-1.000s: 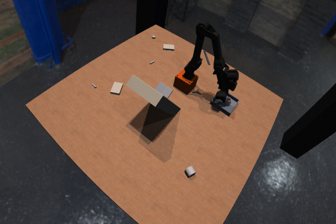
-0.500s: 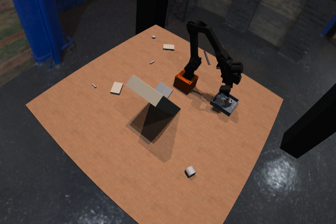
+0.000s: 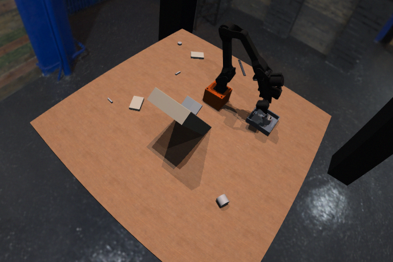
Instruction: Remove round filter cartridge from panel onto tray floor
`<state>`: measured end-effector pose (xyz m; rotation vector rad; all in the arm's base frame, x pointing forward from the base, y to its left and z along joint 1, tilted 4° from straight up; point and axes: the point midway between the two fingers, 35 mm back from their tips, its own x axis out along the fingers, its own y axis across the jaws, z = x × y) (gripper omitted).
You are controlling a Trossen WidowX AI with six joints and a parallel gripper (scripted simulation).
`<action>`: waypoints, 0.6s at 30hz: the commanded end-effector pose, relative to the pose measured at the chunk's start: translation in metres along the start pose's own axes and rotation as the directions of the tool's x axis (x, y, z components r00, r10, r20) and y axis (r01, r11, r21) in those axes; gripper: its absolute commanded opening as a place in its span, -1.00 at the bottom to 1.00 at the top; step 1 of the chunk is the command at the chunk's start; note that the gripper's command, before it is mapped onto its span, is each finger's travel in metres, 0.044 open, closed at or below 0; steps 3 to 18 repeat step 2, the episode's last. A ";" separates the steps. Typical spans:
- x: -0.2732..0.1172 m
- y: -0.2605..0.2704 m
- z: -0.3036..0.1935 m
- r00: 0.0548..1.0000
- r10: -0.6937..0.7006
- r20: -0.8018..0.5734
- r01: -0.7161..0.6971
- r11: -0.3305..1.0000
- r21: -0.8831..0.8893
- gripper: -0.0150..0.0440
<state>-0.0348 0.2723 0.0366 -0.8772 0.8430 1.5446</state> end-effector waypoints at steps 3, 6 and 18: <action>0.000 0.000 0.001 1.000 0.000 0.003 0.000 1.000 0.000 1.00; 0.000 0.000 0.001 1.000 0.000 0.003 0.000 1.000 0.000 1.00; 0.000 0.000 0.001 1.000 0.000 0.003 0.000 1.000 0.000 1.00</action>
